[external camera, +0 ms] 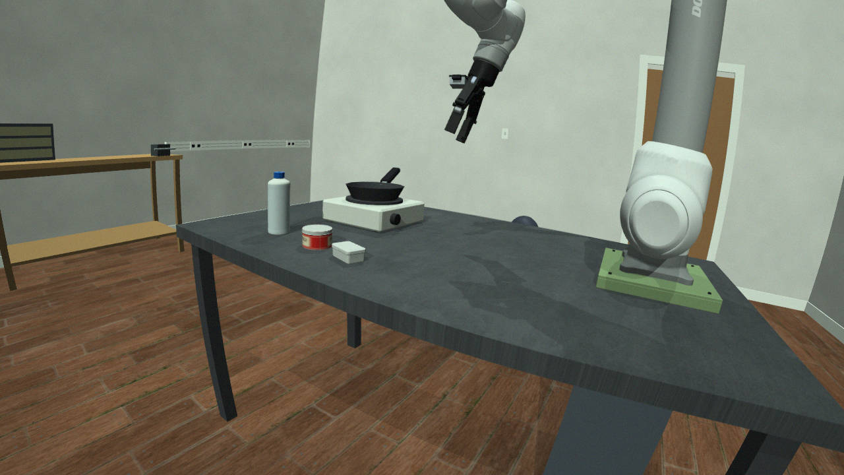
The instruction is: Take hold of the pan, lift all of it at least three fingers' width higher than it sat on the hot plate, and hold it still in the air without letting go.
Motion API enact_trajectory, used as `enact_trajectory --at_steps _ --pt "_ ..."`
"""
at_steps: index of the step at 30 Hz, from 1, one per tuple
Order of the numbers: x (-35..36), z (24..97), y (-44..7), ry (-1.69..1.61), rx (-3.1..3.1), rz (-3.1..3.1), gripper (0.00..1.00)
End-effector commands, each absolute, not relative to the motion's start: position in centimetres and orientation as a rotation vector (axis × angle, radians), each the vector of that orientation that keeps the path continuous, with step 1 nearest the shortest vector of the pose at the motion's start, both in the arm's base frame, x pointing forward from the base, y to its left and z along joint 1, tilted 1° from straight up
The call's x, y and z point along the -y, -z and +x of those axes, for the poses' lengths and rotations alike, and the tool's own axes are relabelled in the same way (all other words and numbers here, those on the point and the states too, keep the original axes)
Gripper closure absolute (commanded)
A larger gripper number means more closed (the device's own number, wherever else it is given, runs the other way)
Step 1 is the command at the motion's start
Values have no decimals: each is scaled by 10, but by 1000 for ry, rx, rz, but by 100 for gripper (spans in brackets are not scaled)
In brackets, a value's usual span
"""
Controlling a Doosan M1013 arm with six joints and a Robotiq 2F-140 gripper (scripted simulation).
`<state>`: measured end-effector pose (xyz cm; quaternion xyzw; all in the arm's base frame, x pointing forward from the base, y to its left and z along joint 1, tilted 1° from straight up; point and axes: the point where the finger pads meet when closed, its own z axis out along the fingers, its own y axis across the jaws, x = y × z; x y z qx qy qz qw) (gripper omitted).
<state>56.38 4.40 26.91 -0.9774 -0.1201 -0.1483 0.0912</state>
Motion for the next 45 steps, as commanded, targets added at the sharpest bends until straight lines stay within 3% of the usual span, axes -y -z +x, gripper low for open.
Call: enact_trajectory --at_steps 1,17,18,34,45 --pt "-44 564 -270 442 357 -2904 0" --pt "-44 564 -270 442 357 -2904 0" --pt "-44 564 -270 442 356 -2903 59" --pt "-92 599 -226 361 114 -2521 59" --pt "-86 673 -225 475 -146 -2150 59"
